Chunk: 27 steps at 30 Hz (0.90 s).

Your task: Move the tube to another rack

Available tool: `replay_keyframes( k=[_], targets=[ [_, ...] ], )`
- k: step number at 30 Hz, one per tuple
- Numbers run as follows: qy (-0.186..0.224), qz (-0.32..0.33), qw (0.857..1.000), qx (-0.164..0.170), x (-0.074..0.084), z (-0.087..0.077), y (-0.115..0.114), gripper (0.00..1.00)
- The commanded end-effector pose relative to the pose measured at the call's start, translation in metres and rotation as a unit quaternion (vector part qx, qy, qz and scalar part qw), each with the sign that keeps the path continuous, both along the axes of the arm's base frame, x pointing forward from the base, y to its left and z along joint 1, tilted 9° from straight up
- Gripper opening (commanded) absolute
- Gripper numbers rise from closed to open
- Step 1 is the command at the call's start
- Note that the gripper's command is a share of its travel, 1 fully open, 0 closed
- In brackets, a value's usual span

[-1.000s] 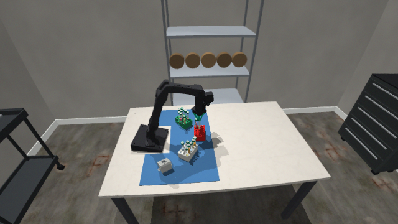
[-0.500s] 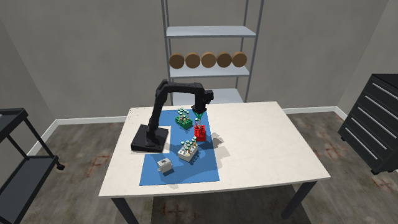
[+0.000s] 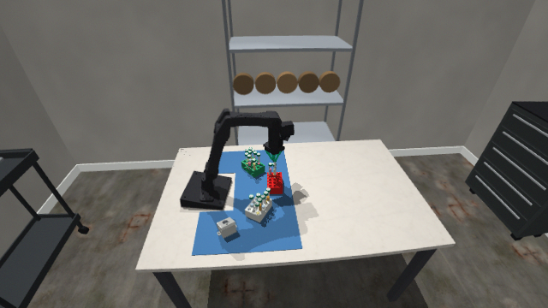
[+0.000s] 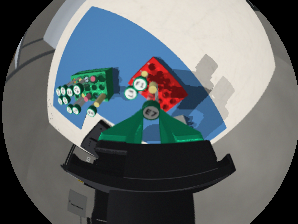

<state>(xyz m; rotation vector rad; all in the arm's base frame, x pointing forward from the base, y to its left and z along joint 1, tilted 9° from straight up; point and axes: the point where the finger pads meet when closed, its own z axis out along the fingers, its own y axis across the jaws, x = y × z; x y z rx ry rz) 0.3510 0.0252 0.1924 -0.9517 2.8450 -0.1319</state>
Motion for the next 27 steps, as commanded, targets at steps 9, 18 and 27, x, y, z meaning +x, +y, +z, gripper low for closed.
replay_keyframes(
  k=[9,18,27],
  targets=[
    [-0.005,0.001,1.000,0.001,-0.002,0.014,0.001,0.00],
    [-0.005,0.001,1.000,0.001,-0.011,0.017,0.002,0.00],
    [-0.005,0.000,1.000,0.001,-0.023,0.015,0.003,0.00]
  ],
)
